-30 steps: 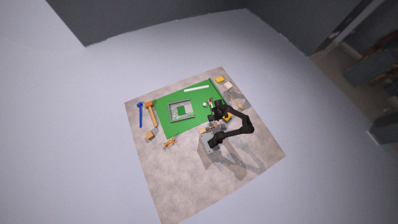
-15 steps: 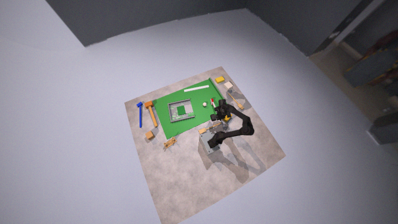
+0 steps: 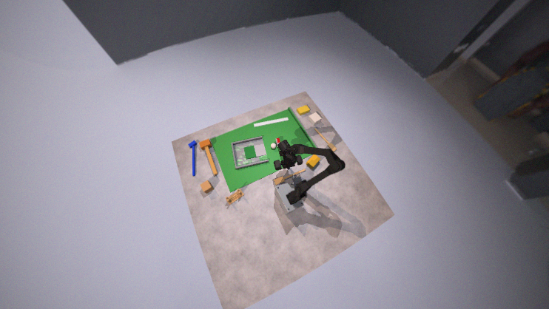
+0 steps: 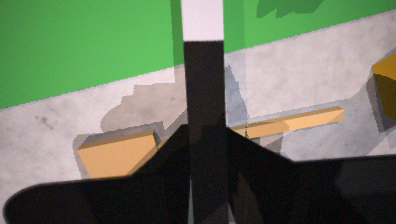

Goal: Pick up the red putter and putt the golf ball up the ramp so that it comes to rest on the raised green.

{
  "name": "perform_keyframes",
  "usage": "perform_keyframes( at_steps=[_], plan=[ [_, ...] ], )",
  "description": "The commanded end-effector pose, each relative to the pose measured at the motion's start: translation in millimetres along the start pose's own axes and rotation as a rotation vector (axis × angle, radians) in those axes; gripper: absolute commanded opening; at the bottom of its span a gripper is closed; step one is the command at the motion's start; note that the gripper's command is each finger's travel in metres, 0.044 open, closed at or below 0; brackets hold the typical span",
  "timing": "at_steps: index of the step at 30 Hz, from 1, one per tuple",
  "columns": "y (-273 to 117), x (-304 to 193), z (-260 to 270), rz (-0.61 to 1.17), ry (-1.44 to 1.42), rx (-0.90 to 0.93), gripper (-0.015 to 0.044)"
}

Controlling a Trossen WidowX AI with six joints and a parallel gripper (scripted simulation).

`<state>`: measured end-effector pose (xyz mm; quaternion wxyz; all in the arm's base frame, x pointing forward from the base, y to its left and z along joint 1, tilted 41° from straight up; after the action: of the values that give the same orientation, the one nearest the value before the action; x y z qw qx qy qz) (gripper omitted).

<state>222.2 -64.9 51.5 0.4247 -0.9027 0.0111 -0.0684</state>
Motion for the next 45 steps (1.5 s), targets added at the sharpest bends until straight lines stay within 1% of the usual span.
perform_keyframes(
  at_steps=[1,7,17,20,21,45],
  plan=[
    [0,-6,24,-0.005,0.007,-0.019,0.0],
    [-9,-5,25,-0.005,0.007,-0.017,0.0],
    [-59,-6,25,-0.004,0.007,-0.016,0.0],
    [-60,-6,25,-0.004,0.007,-0.016,0.0],
    [-53,-6,26,-0.005,-0.001,-0.016,0.0],
    [-53,-6,26,-0.005,-0.001,-0.016,0.0]
  ],
)
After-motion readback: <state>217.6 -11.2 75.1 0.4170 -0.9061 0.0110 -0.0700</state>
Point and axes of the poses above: the point midway between the two fingers, 35 mm back from their tips, its own y axis out along the fingers, its own z axis across the jaws, x = y × z, the point moved 1 cm from there along -y, back along the fingers, and after that the axes turned 2 degrees about -y, right-handed, at the moved point
